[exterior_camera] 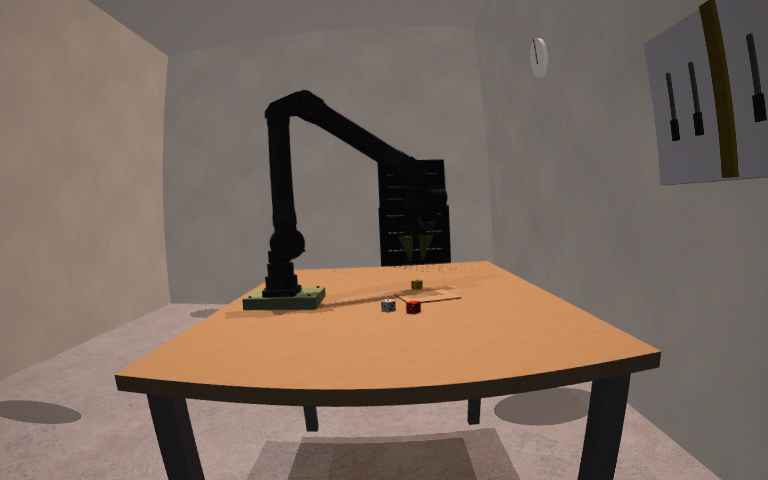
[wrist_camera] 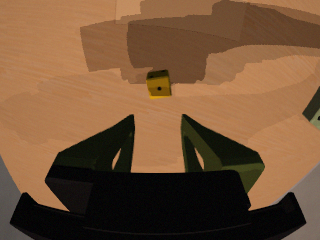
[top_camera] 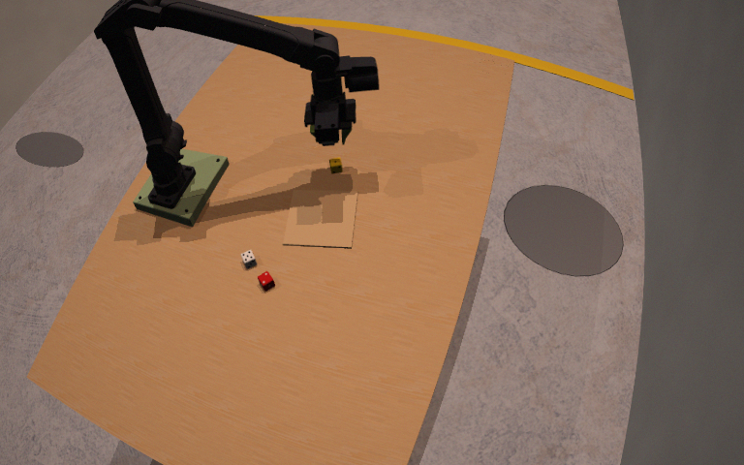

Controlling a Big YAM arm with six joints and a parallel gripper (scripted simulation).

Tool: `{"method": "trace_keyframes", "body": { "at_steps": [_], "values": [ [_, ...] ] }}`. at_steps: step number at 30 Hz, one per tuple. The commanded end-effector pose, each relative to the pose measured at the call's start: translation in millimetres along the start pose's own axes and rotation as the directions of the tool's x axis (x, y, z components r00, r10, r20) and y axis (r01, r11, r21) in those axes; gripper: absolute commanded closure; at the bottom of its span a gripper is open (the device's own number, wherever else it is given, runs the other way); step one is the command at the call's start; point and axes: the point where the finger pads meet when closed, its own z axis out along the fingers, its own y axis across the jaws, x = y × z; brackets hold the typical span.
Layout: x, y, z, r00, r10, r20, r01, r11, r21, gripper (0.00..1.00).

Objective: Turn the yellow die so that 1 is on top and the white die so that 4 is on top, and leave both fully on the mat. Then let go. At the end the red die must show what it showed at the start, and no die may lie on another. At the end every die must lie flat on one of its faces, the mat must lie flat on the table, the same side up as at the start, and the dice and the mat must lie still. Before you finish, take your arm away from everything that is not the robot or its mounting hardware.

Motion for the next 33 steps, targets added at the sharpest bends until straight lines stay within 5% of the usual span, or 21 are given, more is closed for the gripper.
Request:
{"method": "trace_keyframes", "body": {
  "at_steps": [1,12,13,15,29,30,33],
  "values": [
    [-7,4,3.2,1.0,0.029,0.004,-0.029,1.0,-0.009,0.61],
    [-5,4,13.7,1.0,0.026,0.004,-0.026,1.0,-0.007,0.61],
    [-4,9,4.3,1.0,0.025,0.001,-0.024,0.999,-0.037,0.61],
    [-5,4,18.2,1.0,0.024,0.004,-0.024,1.0,-0.007,0.61],
    [-1,3,35.7,1.0,0.017,0.004,-0.017,1.0,-0.011,0.61],
    [0,16,22.3,1.0,0.015,0.0,-0.015,0.998,-0.054,0.61],
    [-1,3,42.9,1.0,0.015,0.004,-0.015,1.0,-0.006,0.61]
  ]
}}
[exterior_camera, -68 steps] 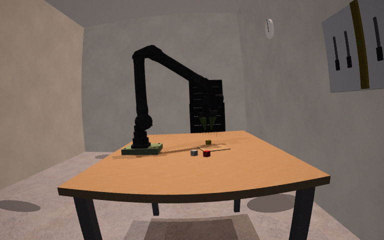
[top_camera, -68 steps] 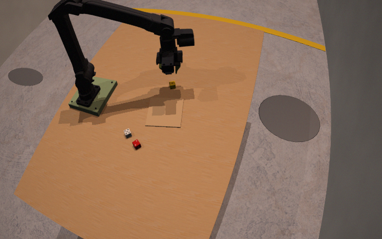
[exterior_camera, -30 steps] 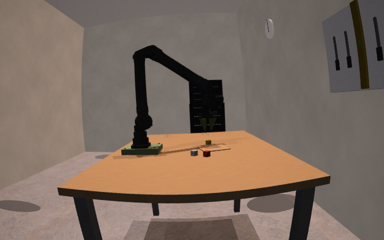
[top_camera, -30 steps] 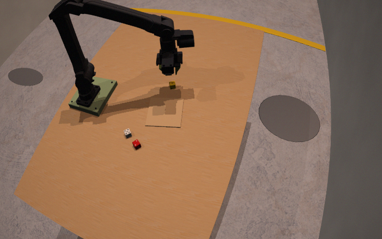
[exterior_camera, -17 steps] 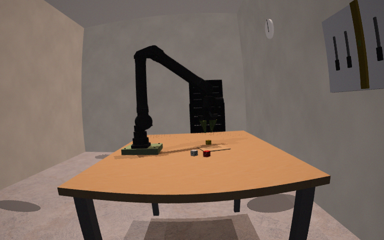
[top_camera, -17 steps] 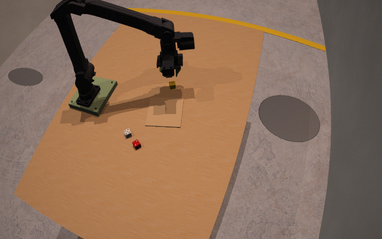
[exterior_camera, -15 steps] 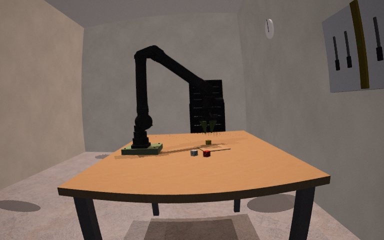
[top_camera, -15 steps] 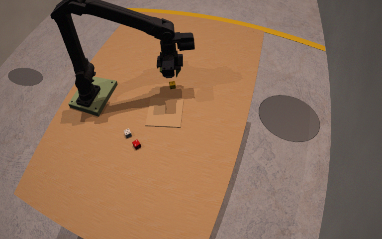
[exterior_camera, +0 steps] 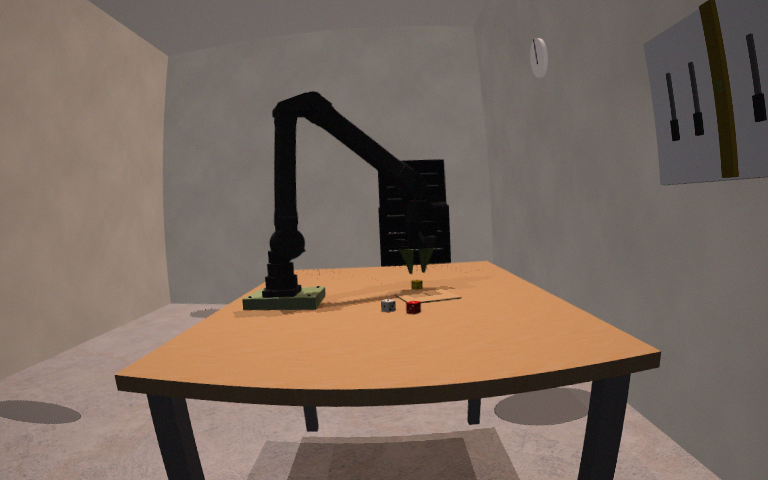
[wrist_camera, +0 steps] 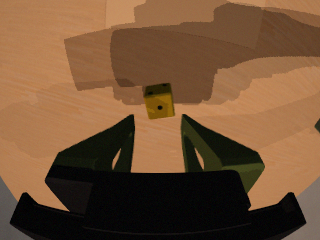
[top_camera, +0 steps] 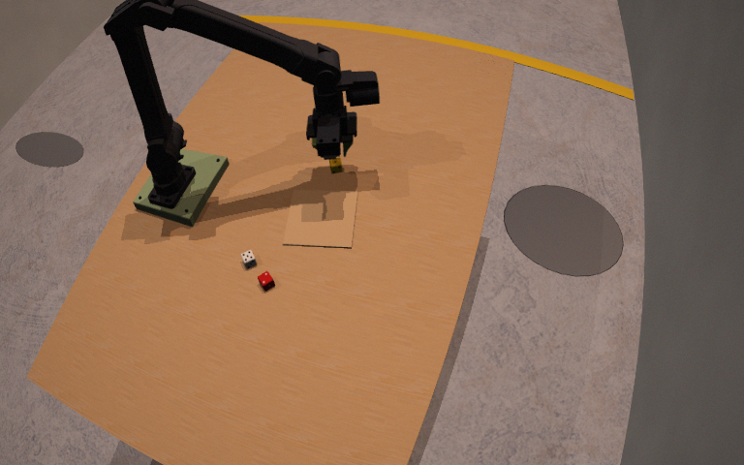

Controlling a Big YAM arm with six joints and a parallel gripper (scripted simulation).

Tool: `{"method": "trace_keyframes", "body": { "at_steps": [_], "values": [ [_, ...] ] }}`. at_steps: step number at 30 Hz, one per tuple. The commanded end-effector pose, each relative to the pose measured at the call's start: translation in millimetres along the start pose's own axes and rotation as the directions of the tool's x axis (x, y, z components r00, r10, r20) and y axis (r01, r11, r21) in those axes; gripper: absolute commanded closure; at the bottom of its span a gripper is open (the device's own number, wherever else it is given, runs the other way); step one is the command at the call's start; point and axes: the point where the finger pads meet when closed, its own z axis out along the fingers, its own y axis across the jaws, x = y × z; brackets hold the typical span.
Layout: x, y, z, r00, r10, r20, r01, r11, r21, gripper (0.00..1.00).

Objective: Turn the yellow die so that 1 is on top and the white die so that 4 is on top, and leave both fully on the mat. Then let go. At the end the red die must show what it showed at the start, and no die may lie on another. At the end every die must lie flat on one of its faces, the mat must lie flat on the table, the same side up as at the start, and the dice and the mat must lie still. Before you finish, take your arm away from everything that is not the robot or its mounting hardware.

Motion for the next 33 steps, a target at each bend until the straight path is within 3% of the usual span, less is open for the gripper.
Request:
{"method": "trace_keyframes", "body": {
  "at_steps": [1,6,8,11,33],
  "values": [
    [0.6,2.5,6.4,1.0,0.011,0.004,-0.011,1.0,-0.005,0.61],
    [1.4,2.4,11.2,1.0,0.01,0.004,-0.01,1.0,-0.005,0.61],
    [2.4,8.3,3.6,1.0,0.008,0.002,-0.008,1.0,-0.03,0.61],
    [2.0,3.3,10.7,1.0,0.008,0.003,-0.008,1.0,-0.014,0.61],
    [2.4,5.6,9.9,1.0,0.008,0.003,-0.008,1.0,-0.015,0.61]
  ]
}}
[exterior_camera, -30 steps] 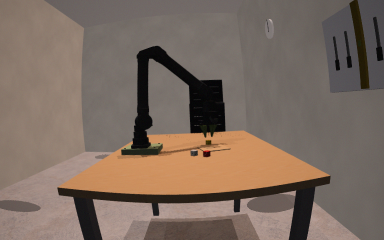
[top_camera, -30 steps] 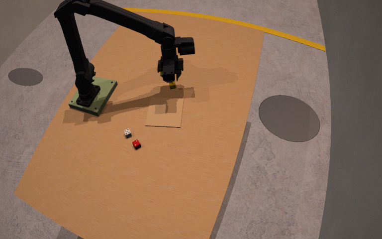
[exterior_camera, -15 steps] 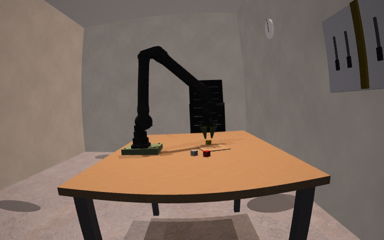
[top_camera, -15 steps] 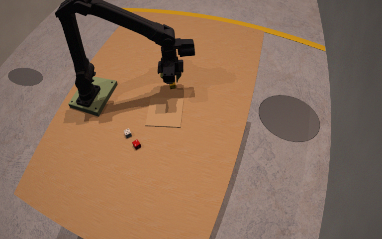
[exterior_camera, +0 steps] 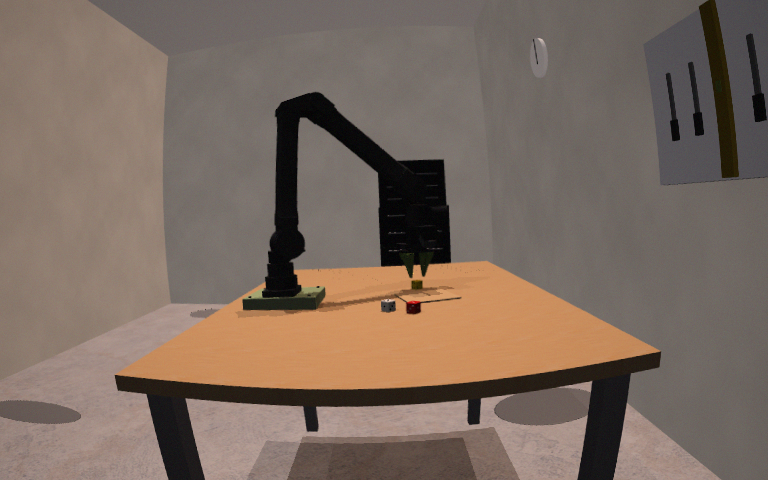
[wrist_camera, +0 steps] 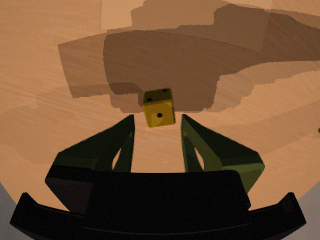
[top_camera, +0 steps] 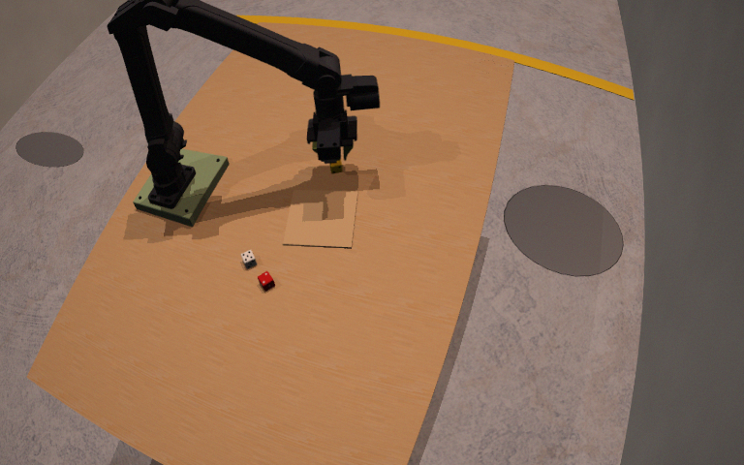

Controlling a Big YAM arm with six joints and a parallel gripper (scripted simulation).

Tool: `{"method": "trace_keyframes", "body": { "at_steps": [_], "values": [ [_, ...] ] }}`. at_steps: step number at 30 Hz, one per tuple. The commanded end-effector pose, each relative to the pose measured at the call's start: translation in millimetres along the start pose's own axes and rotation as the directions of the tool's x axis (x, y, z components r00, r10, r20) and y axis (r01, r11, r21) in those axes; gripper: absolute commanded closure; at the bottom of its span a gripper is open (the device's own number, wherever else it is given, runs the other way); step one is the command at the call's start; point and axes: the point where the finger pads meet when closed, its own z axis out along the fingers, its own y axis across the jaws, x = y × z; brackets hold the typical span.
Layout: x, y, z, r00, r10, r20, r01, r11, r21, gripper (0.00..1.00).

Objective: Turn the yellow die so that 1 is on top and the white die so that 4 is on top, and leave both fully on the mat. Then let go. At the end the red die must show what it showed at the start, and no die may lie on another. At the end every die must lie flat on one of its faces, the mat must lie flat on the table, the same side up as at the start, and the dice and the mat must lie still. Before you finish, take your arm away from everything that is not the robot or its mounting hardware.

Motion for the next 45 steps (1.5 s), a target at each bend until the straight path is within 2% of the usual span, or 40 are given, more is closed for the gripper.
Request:
{"method": "trace_keyframes", "body": {
  "at_steps": [1,31,45],
  "values": [
    [2.8,5.8,-1.7,1.0,0.006,0.003,-0.006,1.0,-0.016,0.61],
    [3.3,2.6,-1.4,1.0,0.005,0.003,-0.005,1.0,-0.015,0.61],
    [4.8,7.0,-6.3,1.0,0.003,0.002,-0.002,1.0,-0.029,0.61]
  ]
}}
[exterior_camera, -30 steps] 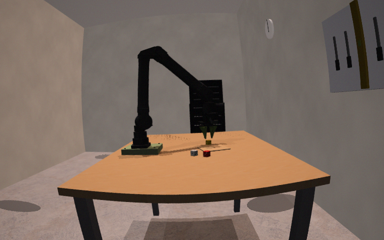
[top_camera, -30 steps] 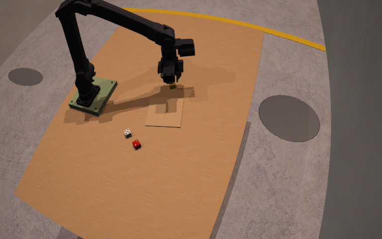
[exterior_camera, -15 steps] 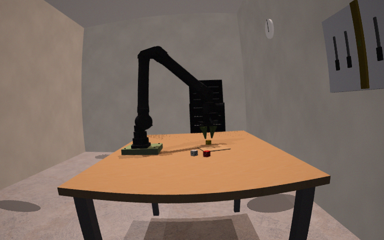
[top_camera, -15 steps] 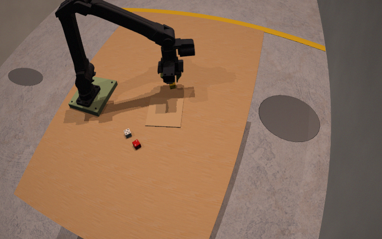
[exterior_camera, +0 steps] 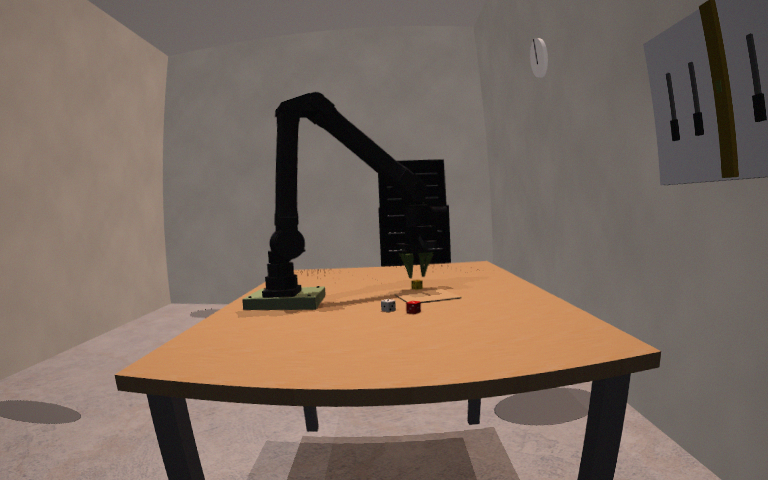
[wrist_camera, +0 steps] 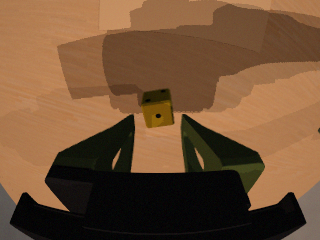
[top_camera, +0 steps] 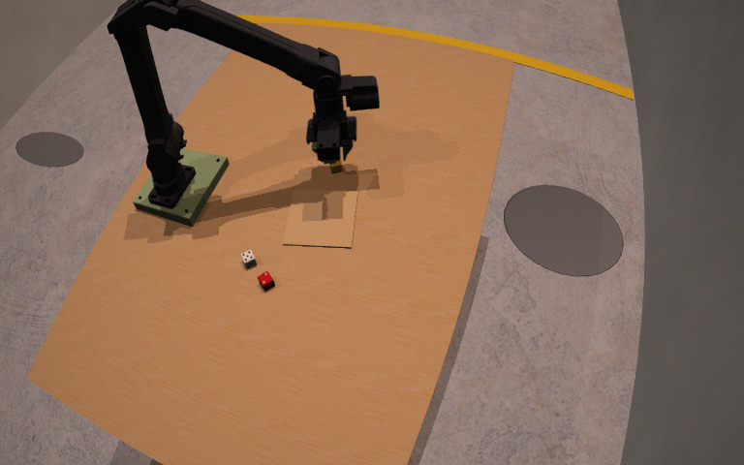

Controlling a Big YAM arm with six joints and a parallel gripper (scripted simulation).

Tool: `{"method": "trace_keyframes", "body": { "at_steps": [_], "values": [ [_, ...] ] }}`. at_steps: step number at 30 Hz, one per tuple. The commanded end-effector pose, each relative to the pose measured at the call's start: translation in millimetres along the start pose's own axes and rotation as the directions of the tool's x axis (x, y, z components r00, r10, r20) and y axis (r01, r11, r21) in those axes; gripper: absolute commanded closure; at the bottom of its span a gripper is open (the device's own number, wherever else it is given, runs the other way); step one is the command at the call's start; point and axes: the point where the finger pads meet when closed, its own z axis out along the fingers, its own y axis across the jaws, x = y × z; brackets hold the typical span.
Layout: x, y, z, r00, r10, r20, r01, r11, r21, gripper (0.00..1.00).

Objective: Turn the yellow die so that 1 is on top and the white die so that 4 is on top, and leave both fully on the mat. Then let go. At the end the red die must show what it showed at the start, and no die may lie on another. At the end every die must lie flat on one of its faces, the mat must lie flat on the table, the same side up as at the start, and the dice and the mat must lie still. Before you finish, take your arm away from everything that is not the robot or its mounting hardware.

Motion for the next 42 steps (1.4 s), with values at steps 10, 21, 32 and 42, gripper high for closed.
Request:
{"method": "trace_keyframes", "body": {
  "at_steps": [10,21,32,42],
  "values": [
    [5.0,8.1,-7.0,1.0,0.002,0.002,-0.002,1.0,-0.032,0.61],
    [5.0,8.1,-7.0,1.0,0.002,0.002,-0.002,1.0,-0.032,0.61],
    [5.2,8.6,-7.1,1.0,0.001,0.002,-0.001,0.999,-0.032,0.61],
    [6.4,11.6,-7.8,1.0,0.0,0.001,0.0,0.999,-0.034,0.61]
  ]
}}
